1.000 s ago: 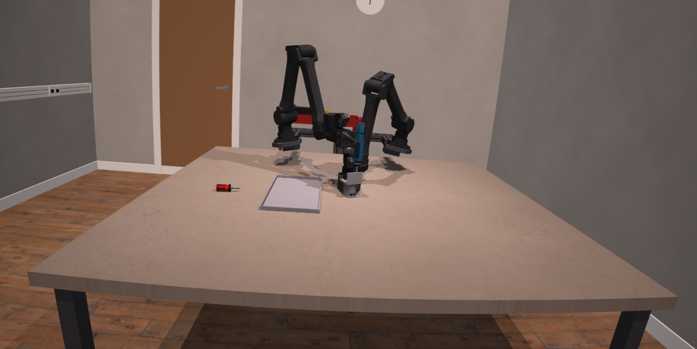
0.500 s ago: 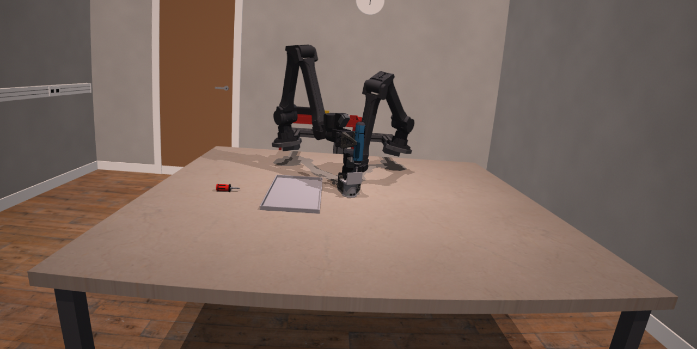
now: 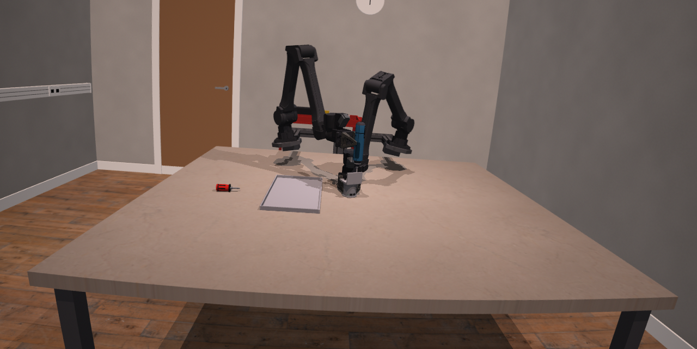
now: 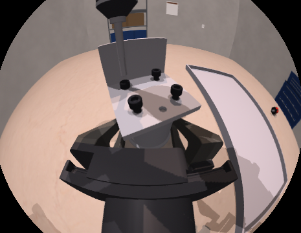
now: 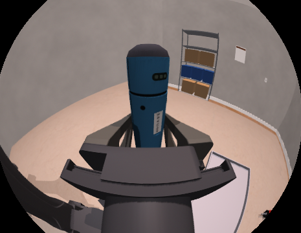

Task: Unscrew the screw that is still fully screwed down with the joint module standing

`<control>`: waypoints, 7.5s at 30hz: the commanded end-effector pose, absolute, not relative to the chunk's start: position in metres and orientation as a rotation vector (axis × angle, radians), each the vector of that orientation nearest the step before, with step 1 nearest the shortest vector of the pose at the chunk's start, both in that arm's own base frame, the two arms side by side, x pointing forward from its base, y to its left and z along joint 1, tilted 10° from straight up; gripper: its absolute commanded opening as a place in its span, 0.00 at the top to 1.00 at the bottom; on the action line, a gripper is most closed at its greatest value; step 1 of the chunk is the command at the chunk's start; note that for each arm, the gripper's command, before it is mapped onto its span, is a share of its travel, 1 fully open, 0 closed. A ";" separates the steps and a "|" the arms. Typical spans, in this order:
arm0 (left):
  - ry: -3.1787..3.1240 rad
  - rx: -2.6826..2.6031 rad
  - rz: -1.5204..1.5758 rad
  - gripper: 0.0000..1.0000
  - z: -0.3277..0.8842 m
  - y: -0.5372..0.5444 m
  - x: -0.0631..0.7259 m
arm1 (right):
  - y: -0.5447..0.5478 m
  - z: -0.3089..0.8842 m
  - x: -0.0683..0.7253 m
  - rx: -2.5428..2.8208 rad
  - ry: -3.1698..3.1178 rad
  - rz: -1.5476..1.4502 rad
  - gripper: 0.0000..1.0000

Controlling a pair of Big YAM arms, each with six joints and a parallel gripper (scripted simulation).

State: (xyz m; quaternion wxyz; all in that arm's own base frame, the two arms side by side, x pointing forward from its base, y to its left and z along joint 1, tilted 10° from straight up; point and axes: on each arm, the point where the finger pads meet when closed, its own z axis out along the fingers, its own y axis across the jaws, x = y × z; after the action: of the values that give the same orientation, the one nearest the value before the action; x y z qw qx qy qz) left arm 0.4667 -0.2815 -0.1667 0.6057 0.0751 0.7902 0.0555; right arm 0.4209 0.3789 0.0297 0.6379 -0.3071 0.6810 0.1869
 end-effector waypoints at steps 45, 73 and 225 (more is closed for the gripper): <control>1.814 0.167 0.120 0.41 -0.162 -0.286 0.471 | 0.396 0.070 0.441 -0.662 1.442 0.442 0.58; 1.814 0.167 0.120 0.41 -0.162 -0.286 0.471 | 0.397 0.072 0.441 -0.662 1.440 0.443 0.58; 1.814 0.167 0.120 0.41 -0.162 -0.286 0.471 | 0.391 0.051 0.441 -0.667 1.456 0.438 0.58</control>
State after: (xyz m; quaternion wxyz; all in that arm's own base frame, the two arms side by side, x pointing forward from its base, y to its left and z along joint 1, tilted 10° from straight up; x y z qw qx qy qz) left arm 0.4667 -0.2815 -0.1667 0.6057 0.0751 0.7902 0.0555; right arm 0.4229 0.3791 0.0204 0.6400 -0.3070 0.6788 0.1882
